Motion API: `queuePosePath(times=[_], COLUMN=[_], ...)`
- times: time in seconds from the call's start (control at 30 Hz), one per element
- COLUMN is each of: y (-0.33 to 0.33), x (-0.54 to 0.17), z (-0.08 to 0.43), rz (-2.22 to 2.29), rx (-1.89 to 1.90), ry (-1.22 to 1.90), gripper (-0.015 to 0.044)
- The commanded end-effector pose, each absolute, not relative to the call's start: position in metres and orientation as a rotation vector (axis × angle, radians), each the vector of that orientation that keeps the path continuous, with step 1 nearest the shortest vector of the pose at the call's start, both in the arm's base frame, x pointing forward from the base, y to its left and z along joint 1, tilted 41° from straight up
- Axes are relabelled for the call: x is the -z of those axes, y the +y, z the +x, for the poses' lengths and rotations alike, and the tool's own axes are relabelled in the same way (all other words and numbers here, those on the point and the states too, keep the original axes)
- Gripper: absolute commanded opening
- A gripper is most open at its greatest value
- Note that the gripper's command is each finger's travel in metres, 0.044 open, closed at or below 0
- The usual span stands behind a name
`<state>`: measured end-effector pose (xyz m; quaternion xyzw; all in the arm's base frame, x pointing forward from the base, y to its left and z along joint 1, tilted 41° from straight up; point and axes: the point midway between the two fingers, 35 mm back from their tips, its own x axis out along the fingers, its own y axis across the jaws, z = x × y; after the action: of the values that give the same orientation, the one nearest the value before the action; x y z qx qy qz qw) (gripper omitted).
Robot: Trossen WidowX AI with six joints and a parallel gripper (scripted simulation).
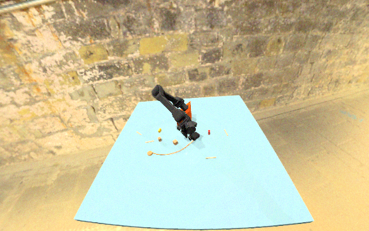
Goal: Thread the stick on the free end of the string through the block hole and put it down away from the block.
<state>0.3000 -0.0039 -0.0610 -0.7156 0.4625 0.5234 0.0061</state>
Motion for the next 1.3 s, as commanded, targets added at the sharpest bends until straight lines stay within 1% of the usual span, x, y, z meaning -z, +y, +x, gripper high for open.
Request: queuePosePath(times=[0.0,0.37,1.27], y=[-0.003,-0.004,-0.033], x=[0.061,0.063,0.097], z=[0.3,0.3,0.302], rz=[-2.241,-2.241,-2.242], rx=[-1.647,-1.647,-1.647], ry=[1.44,1.44,1.441], gripper=[0.0122,0.0122,0.0122])
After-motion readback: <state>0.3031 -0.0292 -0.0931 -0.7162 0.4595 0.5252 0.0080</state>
